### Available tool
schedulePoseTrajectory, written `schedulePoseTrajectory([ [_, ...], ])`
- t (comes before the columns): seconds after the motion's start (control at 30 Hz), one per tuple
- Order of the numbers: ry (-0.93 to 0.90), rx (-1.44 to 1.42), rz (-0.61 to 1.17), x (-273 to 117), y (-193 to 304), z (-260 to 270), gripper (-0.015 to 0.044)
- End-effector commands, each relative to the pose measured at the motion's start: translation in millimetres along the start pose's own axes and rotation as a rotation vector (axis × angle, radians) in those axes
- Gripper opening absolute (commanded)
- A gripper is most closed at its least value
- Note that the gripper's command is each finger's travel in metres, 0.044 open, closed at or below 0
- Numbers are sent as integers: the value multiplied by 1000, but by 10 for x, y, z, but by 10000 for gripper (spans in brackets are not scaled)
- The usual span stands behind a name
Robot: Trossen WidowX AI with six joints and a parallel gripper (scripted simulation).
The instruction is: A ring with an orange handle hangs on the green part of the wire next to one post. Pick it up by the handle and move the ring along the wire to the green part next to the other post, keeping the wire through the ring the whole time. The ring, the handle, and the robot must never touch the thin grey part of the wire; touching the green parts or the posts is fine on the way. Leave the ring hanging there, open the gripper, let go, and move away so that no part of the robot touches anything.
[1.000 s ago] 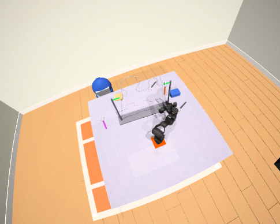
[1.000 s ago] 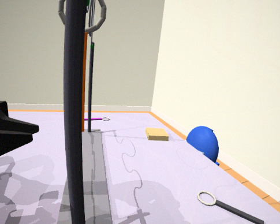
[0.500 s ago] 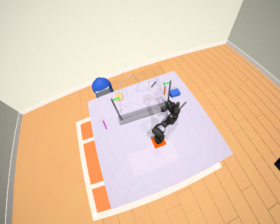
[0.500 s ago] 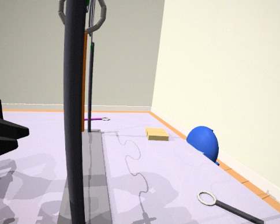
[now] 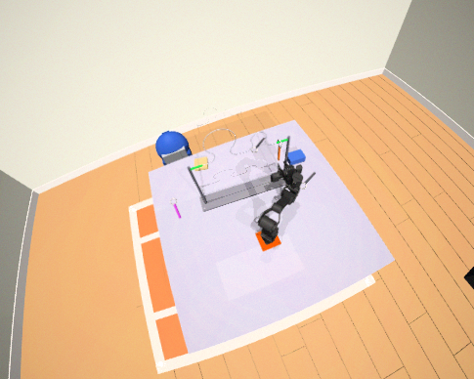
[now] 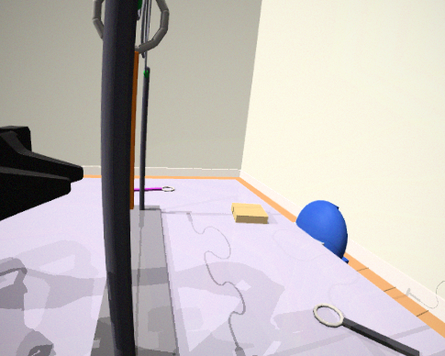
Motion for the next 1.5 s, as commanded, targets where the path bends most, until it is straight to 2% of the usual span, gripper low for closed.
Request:
schedulePoseTrajectory([
  [0.0, 6, 10, 2, 65, -5, -16, 160],
  [1.47, 5, 10, -4, 722, -11, -23, 160],
])
Point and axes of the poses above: the point midway between the two fingers, 35 mm back from their tips, its own x axis out along the fingers, its own z axis across the jaws, y = z × x, the point moved 4 cm from there along -x, back along the fingers, and after that the axes turned 9 degrees about x, right-handed, at the moved point
